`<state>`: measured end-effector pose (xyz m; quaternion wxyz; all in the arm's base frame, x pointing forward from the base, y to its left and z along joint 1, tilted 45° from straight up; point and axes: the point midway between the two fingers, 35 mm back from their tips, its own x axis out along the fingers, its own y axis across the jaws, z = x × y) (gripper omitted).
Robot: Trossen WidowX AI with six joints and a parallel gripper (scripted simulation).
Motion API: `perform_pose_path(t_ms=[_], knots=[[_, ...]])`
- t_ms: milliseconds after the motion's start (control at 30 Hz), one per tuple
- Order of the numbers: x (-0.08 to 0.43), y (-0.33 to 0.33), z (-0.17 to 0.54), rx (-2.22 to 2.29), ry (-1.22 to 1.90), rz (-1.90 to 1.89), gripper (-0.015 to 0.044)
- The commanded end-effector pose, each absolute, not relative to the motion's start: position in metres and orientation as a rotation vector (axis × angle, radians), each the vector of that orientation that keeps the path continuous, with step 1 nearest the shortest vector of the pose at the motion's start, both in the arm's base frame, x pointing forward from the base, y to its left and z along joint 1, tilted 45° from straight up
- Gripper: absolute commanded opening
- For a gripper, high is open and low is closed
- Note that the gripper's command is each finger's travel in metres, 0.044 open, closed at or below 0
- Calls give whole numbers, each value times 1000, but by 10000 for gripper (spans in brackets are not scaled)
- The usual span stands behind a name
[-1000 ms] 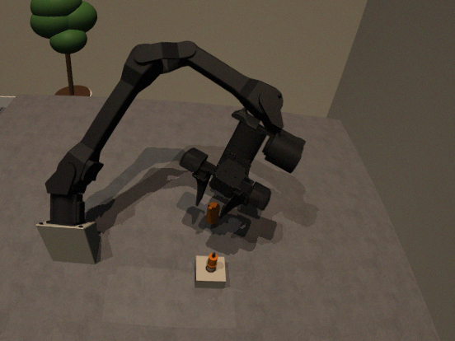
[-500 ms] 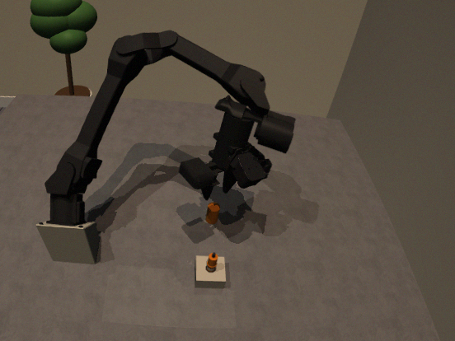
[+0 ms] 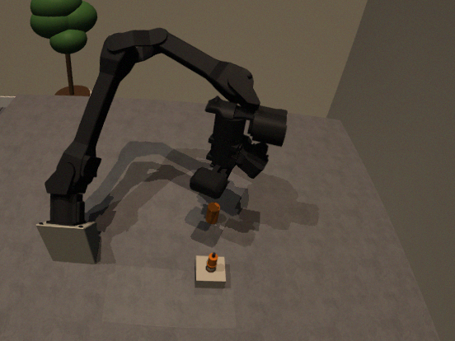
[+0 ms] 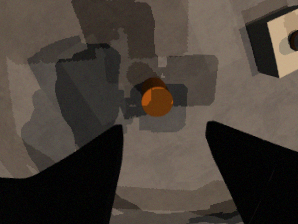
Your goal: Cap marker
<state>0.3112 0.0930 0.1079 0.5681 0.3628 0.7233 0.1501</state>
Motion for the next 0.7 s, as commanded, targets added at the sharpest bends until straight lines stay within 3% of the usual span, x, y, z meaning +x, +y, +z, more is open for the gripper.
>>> perform_pose_path(t_ms=[0, 667], knots=[[305, 111, 92, 852, 1714, 361, 247], [304, 133, 69, 852, 1713, 361, 247]])
